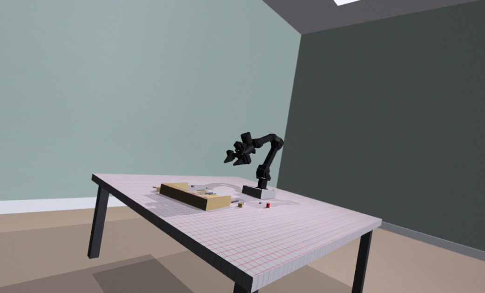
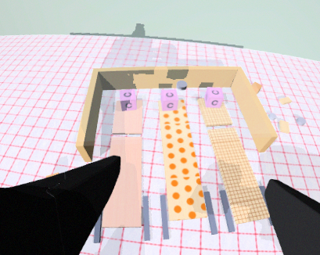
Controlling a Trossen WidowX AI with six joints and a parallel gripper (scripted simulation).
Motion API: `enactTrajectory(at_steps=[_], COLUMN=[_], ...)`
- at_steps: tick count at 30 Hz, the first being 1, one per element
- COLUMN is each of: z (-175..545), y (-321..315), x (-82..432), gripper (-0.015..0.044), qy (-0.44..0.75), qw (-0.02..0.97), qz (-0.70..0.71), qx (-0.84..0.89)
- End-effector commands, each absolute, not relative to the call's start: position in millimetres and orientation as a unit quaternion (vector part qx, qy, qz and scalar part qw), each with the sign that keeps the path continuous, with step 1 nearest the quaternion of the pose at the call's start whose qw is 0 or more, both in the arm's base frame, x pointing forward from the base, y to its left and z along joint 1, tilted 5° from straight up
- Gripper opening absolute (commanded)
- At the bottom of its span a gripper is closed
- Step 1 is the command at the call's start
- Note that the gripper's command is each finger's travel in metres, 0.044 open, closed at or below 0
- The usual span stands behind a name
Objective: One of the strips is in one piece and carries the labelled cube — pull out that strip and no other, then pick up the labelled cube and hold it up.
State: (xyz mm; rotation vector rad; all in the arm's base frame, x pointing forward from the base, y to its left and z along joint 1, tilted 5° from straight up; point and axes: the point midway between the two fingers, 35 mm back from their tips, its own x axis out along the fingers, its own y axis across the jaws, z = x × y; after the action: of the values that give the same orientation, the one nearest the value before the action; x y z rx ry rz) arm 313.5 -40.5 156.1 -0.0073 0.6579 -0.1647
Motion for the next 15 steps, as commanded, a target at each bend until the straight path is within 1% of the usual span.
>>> enactTrajectory(at_steps=[1, 6, 15], z=[155.1, 138.3, 93.7], y=[-41.4, -48.9, -64.9], x=[314.2, 333.1, 365.1], gripper=[0.0374, 0.0243, 0.0006], qy=[0.326, 0.423, 0.599], qw=[0.942, 0.903, 0.798], qz=[-0.084, -0.074, -0.035], qx=[-0.002, -0.022, -0.046])
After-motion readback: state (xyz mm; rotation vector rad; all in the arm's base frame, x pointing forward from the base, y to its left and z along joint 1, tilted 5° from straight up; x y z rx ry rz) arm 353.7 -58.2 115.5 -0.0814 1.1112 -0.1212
